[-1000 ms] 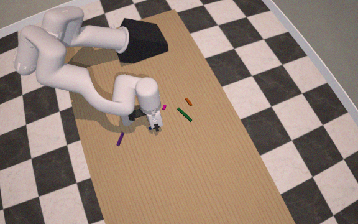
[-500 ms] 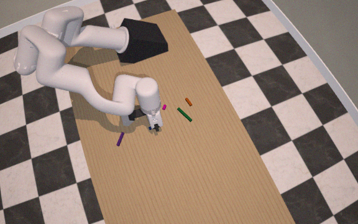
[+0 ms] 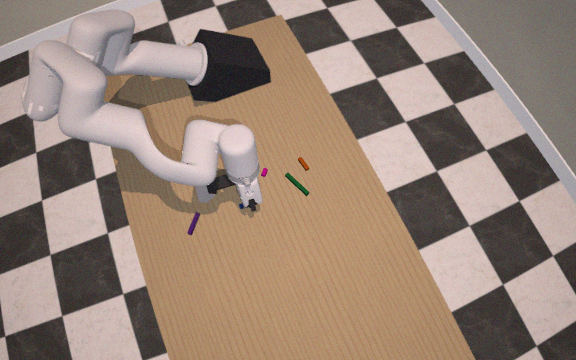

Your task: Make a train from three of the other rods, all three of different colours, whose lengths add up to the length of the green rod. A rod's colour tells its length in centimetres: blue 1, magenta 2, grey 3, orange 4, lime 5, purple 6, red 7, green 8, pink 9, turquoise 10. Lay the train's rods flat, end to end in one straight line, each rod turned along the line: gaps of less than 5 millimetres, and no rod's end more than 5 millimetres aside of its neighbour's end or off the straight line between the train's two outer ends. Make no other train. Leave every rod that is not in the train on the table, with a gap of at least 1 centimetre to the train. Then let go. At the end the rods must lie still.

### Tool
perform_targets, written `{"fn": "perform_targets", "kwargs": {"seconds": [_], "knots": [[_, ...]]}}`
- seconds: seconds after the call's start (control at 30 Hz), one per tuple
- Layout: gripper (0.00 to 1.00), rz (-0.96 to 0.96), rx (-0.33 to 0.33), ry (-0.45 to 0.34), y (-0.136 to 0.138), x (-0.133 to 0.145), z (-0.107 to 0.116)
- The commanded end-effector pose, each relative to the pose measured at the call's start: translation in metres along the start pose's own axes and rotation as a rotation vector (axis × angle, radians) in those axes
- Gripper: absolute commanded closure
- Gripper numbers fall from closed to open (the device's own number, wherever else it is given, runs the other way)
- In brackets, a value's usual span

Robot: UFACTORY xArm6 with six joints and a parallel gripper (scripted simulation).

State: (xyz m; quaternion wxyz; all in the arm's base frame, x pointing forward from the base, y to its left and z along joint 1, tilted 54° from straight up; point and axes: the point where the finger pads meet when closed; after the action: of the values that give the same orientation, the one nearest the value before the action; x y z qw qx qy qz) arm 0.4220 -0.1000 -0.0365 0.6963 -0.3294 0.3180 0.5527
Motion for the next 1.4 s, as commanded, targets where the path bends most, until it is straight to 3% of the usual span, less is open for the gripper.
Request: {"fn": "perform_targets", "kwargs": {"seconds": [0.0,1.37], "knots": [[0.96,-0.001,-0.003,-0.002,-0.001,0.001,0.001],[0.96,-0.001,-0.003,-0.002,-0.001,0.001,-0.009]]}}
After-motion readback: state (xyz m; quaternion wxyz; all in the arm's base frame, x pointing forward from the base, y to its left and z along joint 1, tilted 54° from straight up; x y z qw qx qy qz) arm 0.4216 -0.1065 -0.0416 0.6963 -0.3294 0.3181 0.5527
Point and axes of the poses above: the point where the finger pads meet when closed, its own z axis back along the fingers, its own y axis across the jaws, x = y × z, and after that the axes turned 2 degrees about -z, right-handed
